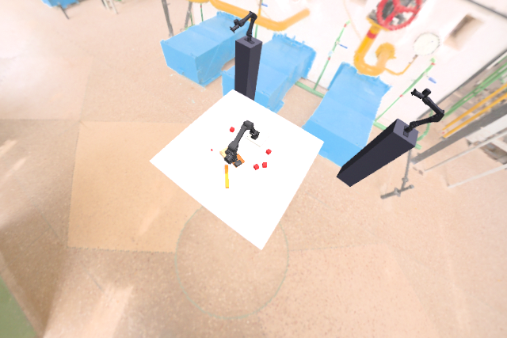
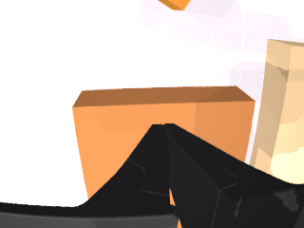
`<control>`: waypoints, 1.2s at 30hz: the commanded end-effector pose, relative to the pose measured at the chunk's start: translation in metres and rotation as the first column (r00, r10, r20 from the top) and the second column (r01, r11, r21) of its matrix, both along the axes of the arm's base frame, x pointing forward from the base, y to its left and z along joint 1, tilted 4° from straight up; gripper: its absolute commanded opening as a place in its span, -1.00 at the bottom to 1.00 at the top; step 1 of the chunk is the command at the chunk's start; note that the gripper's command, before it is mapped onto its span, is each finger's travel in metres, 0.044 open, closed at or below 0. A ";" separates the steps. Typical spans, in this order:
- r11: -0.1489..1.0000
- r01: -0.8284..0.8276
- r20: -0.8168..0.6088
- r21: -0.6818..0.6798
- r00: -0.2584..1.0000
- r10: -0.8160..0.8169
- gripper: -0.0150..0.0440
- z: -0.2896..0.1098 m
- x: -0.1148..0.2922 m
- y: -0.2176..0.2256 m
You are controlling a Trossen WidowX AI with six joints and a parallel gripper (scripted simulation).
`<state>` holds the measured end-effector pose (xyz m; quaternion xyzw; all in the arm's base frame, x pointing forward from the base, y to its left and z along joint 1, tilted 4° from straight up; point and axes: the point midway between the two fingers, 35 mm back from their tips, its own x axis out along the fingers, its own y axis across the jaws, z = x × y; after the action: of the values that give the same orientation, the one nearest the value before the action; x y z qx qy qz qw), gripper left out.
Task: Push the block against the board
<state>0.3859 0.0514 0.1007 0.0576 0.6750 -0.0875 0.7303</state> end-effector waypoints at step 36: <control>1.000 -0.003 -0.012 -0.003 1.000 0.003 -0.49 -0.062 0.007 -0.012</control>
<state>0.3939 0.0399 0.0393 0.0534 0.6784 -0.0855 0.7277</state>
